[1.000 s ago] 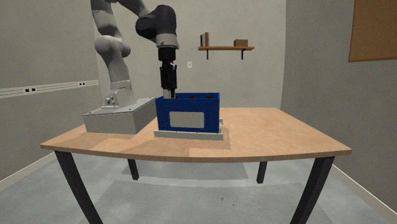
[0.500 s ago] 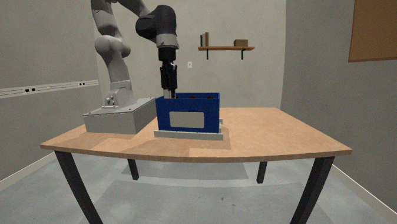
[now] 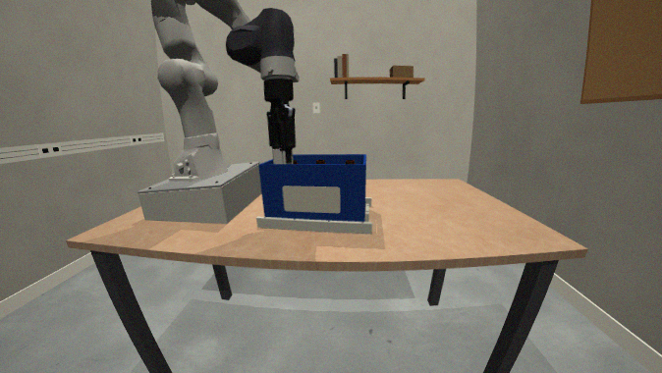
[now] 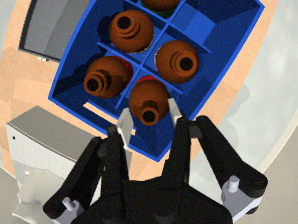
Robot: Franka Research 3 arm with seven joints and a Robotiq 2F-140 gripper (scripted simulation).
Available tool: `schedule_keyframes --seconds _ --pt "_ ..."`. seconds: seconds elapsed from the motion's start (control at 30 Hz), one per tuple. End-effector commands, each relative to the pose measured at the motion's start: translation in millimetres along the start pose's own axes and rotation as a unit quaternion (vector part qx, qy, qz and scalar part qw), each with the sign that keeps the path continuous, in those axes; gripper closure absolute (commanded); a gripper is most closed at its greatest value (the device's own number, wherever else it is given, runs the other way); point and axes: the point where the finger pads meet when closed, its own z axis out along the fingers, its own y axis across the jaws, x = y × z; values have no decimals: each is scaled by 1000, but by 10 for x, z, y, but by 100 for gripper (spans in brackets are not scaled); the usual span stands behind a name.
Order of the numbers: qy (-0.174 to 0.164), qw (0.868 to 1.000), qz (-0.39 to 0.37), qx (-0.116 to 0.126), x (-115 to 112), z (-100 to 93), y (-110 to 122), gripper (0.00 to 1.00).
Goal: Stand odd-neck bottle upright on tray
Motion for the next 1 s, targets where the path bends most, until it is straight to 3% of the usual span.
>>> schedule_keyframes --seconds 0.0,0.37,0.4,0.97 --pt "1 1000 -1 1 3 7 -6 56" --pt "1 1000 -1 1 3 7 -6 56" --pt "1 1000 -1 1 3 7 -6 90" --pt "1 1000 -1 1 3 7 -6 90"
